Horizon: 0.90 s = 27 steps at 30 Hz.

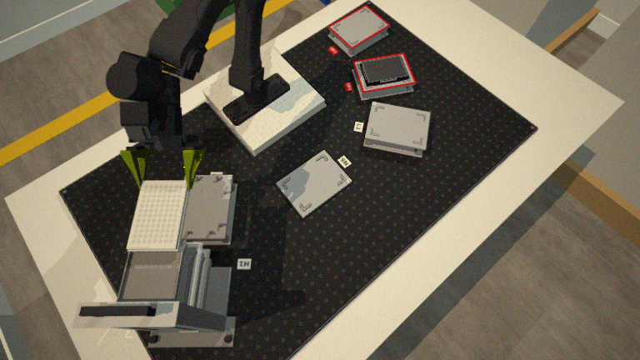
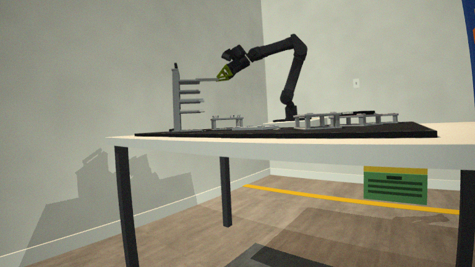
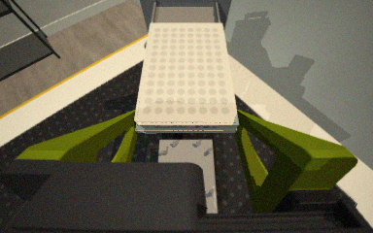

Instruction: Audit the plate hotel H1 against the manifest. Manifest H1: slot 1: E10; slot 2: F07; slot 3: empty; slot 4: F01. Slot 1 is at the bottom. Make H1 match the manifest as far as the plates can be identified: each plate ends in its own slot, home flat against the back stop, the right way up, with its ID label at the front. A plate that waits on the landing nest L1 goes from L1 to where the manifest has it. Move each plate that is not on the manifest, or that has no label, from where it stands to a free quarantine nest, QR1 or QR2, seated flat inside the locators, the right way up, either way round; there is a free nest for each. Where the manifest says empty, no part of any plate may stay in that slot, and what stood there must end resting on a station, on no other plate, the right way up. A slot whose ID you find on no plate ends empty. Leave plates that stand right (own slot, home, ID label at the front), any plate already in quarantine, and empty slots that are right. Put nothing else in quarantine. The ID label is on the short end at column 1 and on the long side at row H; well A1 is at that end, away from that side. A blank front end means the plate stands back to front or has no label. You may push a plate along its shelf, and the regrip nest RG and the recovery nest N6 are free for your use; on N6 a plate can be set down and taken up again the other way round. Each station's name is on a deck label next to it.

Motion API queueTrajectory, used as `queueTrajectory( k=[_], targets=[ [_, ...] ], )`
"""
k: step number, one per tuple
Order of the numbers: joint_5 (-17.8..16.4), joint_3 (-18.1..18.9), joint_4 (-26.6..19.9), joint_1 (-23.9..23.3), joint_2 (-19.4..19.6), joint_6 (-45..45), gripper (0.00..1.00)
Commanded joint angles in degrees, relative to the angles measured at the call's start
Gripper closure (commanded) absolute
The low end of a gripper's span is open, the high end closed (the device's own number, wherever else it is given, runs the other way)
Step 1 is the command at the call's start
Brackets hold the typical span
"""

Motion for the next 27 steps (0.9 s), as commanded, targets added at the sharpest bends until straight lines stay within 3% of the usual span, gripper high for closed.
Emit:
queueTrajectory(
  k=[1,27],
  targets=[
    [0.2,0.6,0.5,0.3,0.0,0.2,0.14],
    [1.5,1.5,2.7,1.8,2.8,1.0,0.14]
  ],
)
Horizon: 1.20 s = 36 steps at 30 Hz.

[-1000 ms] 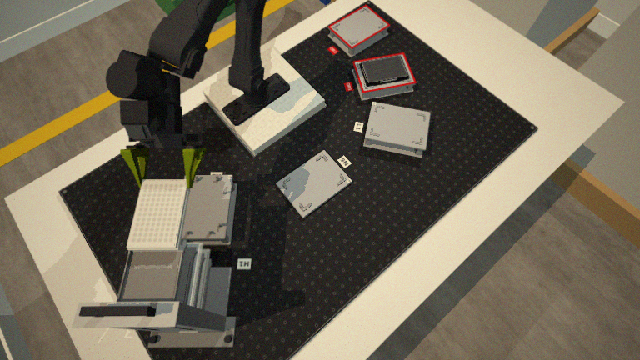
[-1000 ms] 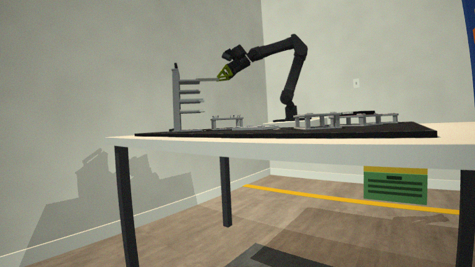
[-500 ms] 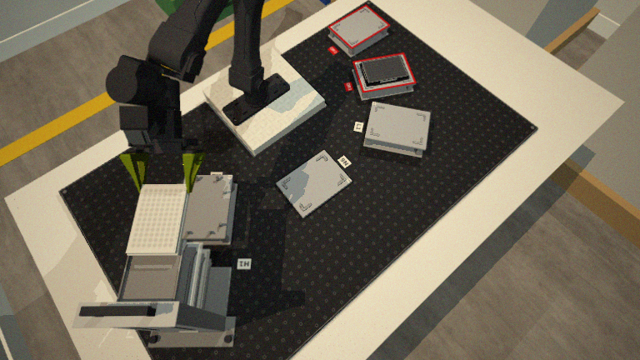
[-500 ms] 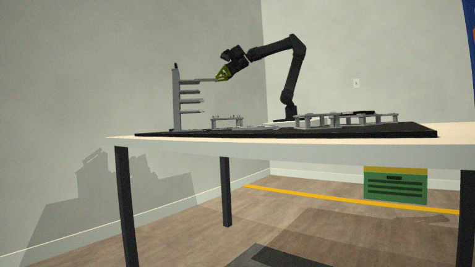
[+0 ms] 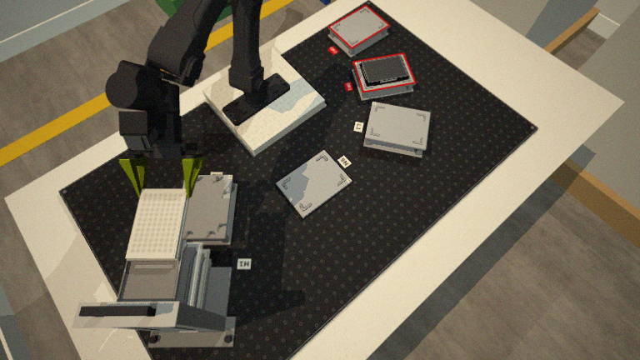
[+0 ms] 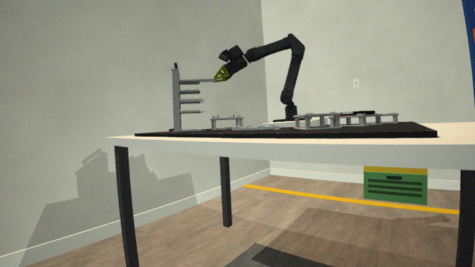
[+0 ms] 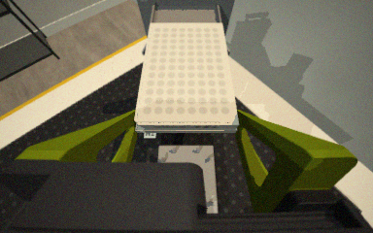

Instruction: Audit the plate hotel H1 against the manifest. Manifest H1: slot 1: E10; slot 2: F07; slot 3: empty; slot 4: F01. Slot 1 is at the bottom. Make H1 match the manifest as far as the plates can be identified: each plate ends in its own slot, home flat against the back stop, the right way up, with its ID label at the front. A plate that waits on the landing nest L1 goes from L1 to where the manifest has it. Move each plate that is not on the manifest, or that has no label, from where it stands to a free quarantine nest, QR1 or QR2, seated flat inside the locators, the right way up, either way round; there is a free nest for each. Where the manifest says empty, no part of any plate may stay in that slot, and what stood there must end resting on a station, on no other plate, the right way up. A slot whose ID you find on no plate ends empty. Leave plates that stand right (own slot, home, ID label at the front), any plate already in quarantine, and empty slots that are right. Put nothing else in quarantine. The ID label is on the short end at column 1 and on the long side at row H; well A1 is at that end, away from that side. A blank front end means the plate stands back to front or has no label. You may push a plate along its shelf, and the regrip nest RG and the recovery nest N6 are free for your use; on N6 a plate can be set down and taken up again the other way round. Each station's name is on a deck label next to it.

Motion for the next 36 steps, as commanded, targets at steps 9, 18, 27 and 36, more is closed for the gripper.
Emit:
queueTrajectory(
  k=[9,18,27,36],
  targets=[
    [0.5,0.9,1.1,0.7,0.9,0.4,0.14],
    [1.0,1.4,1.9,1.2,1.9,0.7,0.14],
    [1.3,1.8,2.5,1.6,2.9,0.9,0.14],
    [1.4,1.8,2.6,1.7,3.0,0.9,0.14]
  ],
)
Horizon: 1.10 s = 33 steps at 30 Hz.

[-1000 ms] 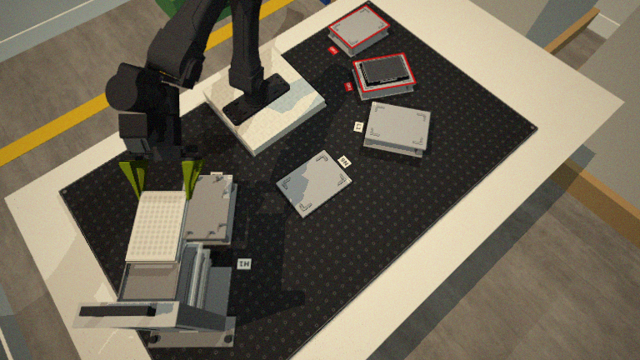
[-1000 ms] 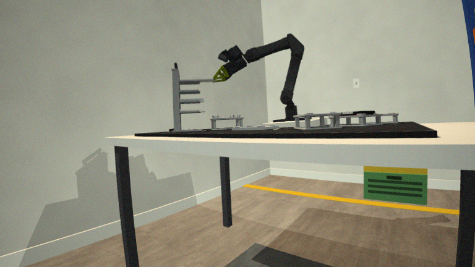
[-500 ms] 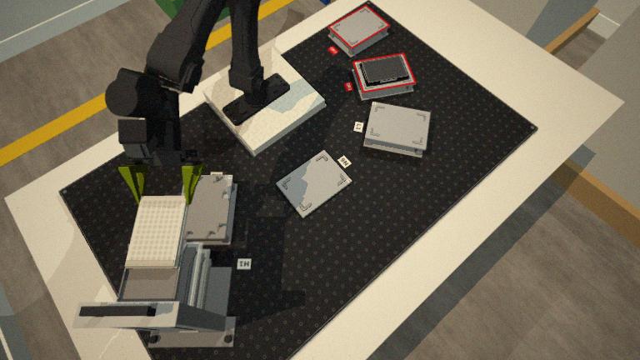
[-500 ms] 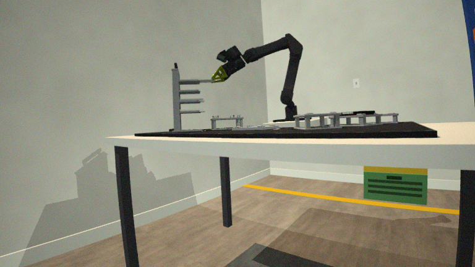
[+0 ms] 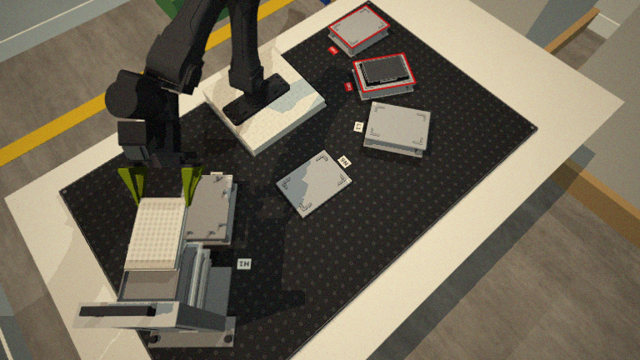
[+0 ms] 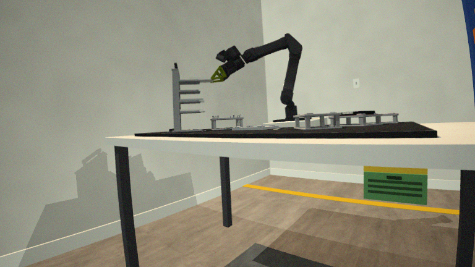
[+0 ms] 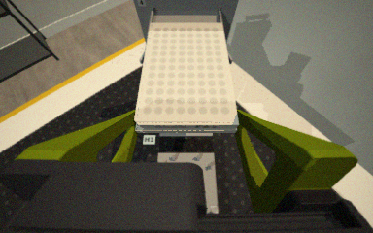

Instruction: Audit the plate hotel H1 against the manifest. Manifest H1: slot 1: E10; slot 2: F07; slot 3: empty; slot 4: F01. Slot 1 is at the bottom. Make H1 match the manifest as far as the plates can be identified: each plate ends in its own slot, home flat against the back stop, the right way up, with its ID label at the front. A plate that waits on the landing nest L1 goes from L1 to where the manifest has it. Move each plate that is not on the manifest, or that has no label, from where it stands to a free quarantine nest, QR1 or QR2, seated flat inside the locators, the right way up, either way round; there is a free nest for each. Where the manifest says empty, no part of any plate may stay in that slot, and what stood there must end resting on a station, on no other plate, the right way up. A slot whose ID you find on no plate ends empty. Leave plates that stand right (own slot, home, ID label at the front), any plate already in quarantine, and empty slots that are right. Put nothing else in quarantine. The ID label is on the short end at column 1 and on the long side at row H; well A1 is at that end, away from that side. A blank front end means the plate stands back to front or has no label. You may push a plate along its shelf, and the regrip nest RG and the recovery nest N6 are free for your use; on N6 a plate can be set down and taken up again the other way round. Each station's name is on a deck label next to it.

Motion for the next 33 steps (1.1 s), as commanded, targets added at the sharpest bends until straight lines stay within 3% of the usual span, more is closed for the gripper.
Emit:
queueTrajectory(
  k=[1,33],
  targets=[
    [0.0,0.4,0.3,0.0,-0.2,0.0,0.14],
    [0.7,0.7,2.0,0.8,1.6,0.5,0.14]
  ],
)
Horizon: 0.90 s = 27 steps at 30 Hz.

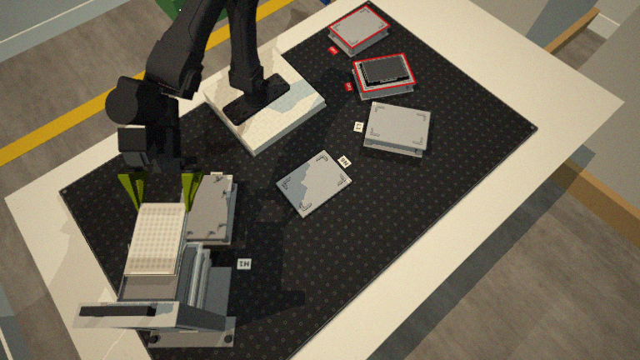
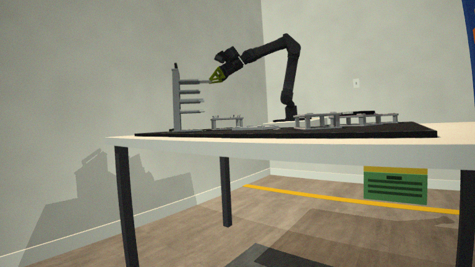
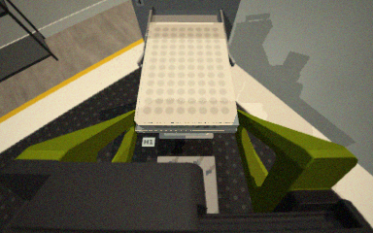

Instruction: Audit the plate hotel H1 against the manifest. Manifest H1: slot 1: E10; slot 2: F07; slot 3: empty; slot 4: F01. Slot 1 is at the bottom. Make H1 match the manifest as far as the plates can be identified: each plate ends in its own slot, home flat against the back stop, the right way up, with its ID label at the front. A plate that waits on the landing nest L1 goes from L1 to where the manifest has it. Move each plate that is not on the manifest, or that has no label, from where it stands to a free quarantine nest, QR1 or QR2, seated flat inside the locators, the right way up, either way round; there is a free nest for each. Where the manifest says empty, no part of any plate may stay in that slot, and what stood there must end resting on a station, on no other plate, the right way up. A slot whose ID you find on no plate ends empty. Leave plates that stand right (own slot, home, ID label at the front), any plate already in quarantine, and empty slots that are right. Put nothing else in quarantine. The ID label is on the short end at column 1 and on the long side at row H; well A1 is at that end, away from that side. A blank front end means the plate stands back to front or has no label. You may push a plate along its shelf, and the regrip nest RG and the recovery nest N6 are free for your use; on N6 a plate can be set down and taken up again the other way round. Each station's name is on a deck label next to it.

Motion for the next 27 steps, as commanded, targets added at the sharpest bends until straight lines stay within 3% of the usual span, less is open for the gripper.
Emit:
queueTrajectory(
  k=[1,27],
  targets=[
    [0.1,0.4,0.5,0.1,0.0,0.1,0.14],
    [1.1,1.0,2.9,1.2,2.7,0.7,0.14]
  ],
)
